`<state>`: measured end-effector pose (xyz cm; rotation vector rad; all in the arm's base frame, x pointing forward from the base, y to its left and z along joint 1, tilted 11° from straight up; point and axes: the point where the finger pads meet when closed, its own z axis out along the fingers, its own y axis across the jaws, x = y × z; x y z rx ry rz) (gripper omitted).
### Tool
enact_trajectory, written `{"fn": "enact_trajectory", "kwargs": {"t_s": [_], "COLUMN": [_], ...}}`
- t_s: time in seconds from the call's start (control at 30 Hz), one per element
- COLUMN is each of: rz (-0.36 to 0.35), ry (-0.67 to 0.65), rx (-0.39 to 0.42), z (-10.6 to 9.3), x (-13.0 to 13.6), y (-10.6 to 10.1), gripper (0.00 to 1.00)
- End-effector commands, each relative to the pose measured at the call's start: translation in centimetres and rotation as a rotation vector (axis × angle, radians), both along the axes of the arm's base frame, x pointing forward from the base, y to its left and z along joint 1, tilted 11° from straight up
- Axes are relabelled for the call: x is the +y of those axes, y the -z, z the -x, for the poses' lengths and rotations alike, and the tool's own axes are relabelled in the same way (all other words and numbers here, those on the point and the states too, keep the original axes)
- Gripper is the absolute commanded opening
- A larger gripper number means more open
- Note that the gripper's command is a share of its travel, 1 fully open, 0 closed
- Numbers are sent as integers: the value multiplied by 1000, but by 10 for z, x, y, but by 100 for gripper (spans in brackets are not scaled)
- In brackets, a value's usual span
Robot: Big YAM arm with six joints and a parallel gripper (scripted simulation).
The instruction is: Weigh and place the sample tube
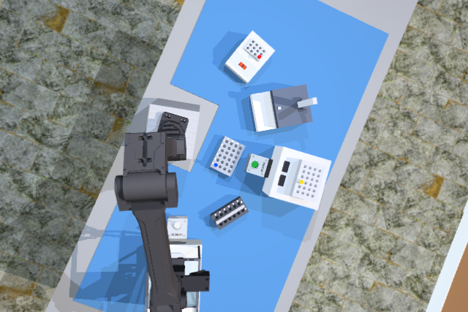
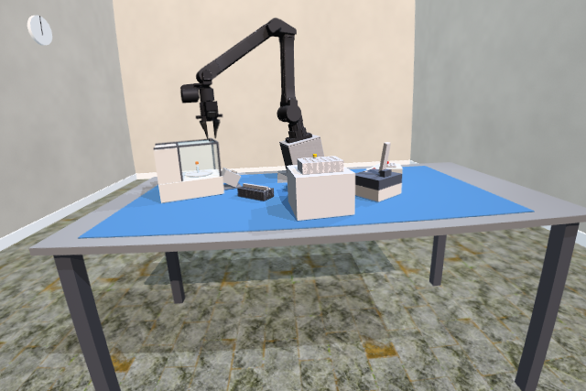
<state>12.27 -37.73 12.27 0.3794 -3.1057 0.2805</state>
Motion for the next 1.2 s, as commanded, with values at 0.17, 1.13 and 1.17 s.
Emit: {"fn": "enact_trajectory", "kwargs": {"t_s": [0.17,1.13,1.17], "rz": [73,72,72], "ry": [5,5,5], "rx": [-23,-23,-23], "z": [-10,-8,-8], "x": [-18,-8,-8], "y": [-44,-87,-87], "gripper": [30,30,30]}}
